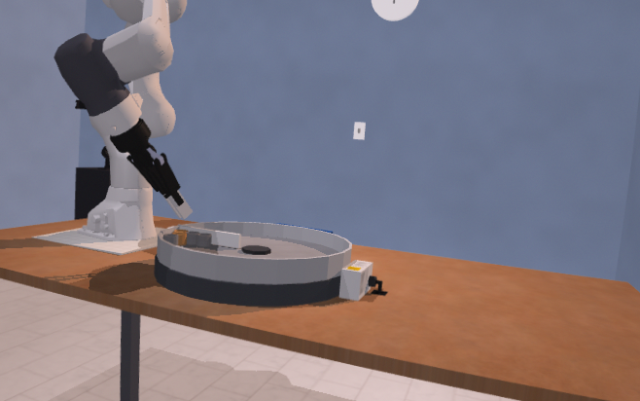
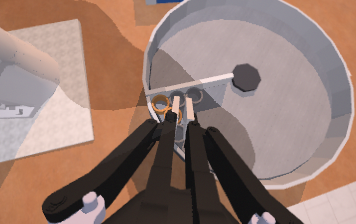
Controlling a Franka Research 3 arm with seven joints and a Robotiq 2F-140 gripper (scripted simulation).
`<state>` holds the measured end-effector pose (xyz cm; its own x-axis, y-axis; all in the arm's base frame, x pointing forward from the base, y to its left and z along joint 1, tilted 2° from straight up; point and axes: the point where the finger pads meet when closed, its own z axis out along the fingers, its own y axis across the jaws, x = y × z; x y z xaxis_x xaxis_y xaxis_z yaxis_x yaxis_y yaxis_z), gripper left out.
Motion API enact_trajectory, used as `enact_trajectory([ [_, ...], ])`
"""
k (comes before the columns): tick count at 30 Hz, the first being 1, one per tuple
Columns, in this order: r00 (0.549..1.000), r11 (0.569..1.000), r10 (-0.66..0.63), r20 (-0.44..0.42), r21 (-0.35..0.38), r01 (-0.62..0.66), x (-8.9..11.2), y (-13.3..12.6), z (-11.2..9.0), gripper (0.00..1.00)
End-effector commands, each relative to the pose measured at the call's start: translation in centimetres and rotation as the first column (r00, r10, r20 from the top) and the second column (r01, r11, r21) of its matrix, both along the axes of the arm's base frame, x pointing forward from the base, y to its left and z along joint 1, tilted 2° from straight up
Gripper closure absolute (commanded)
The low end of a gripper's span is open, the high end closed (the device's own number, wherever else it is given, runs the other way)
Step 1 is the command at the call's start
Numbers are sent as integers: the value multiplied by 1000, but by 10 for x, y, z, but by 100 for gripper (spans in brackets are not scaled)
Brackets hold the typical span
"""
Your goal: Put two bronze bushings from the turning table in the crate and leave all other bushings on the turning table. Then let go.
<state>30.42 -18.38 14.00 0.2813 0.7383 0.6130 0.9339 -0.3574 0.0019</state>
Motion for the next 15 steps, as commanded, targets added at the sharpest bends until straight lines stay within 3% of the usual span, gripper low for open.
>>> enact_trajectory([
  [1,1000,1000,-10,-3,7,10,1,1,1,94],
  [15,1000,1000,-10,-3,7,10,4,2,1,94],
])
